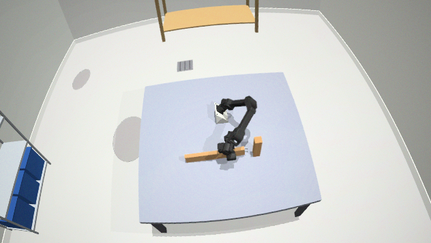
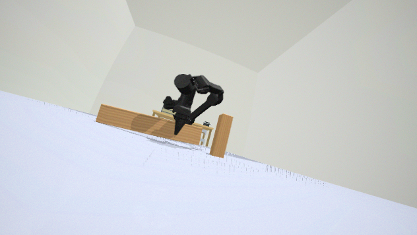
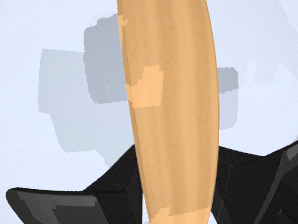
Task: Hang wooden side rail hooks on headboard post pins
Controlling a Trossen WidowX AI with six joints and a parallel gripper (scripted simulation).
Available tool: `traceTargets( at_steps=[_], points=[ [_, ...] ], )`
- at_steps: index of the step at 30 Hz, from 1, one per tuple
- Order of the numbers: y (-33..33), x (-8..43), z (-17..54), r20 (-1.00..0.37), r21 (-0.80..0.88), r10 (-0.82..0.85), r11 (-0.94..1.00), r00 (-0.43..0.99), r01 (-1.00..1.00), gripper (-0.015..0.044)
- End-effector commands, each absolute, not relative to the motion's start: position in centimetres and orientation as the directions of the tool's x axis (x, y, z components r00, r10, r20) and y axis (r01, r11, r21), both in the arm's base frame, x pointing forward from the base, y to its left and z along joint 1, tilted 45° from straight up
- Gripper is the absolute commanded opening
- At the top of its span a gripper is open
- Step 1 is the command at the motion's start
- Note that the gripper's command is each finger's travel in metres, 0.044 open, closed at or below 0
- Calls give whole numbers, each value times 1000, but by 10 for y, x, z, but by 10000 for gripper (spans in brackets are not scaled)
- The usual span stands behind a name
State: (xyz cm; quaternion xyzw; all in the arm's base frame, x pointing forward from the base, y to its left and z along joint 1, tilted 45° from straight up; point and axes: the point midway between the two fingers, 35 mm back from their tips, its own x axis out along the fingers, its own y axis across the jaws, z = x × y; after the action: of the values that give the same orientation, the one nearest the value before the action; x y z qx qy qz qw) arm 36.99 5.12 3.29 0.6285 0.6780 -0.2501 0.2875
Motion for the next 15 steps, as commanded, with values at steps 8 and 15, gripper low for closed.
traceTargets(
  at_steps=[8,15],
  points=[
    [46,371,37,-711,30,703,80,-35,996,0],
    [46,372,37,-711,30,703,80,-35,996,0]
  ],
)
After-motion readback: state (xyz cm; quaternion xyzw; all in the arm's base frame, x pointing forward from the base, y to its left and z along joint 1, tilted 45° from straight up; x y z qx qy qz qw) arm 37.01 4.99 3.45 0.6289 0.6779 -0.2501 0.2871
